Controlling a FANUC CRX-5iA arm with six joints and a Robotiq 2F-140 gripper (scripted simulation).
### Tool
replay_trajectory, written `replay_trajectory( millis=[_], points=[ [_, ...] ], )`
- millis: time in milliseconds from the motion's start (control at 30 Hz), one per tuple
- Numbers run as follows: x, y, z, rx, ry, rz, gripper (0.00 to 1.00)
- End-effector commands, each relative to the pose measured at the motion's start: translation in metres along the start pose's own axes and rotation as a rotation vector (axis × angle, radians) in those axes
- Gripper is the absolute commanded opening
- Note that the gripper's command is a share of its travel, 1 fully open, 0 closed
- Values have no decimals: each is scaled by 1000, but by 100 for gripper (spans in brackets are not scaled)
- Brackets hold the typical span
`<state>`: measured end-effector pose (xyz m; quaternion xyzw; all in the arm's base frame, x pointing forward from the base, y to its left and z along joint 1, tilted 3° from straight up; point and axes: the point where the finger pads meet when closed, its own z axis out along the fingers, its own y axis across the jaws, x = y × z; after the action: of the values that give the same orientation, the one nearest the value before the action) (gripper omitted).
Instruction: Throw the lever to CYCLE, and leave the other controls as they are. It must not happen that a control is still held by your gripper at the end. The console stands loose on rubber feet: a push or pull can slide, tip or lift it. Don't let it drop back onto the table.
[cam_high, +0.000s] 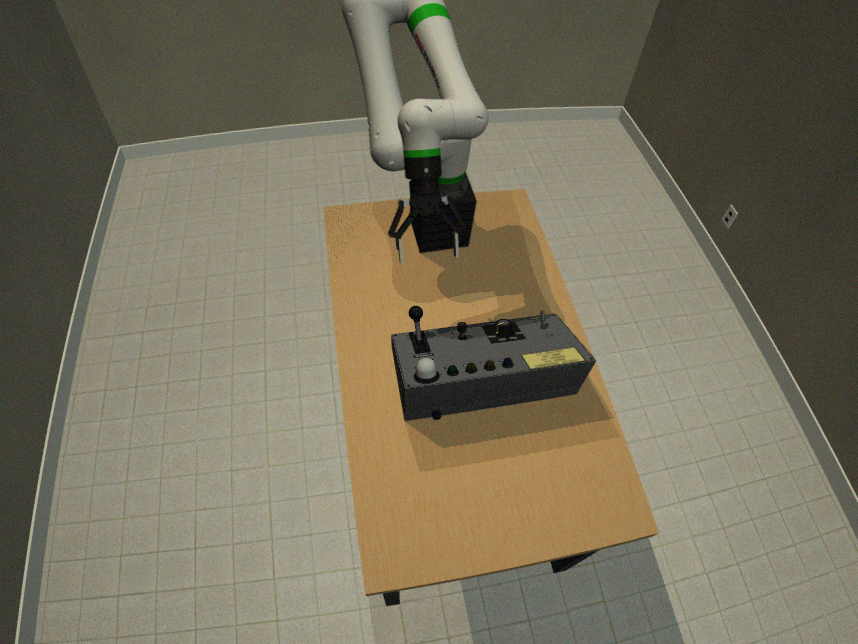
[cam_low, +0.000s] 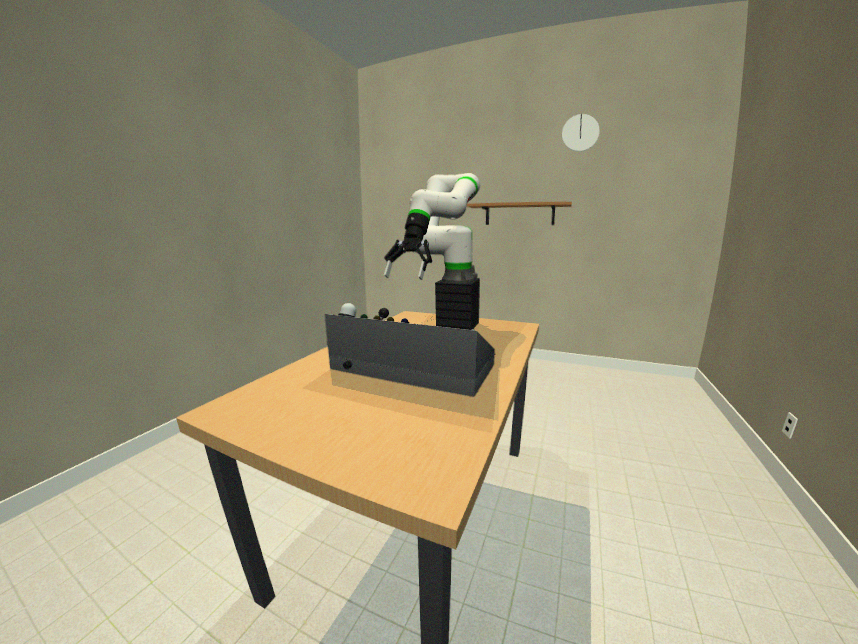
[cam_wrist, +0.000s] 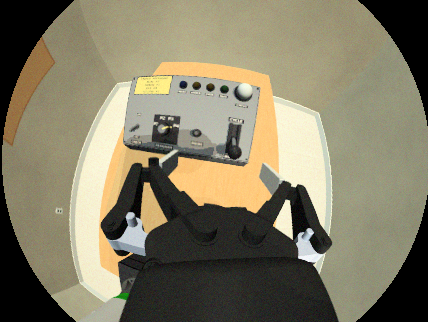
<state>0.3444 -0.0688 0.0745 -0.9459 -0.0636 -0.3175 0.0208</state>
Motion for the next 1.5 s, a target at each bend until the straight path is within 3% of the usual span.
replay_trajectory(
  millis=[0, 1467],
  points=[
    [0, 0, 0, 0, 0, 0, 100],
    [1, 0, -9, 0, 0, 0, 100]
  ],
)
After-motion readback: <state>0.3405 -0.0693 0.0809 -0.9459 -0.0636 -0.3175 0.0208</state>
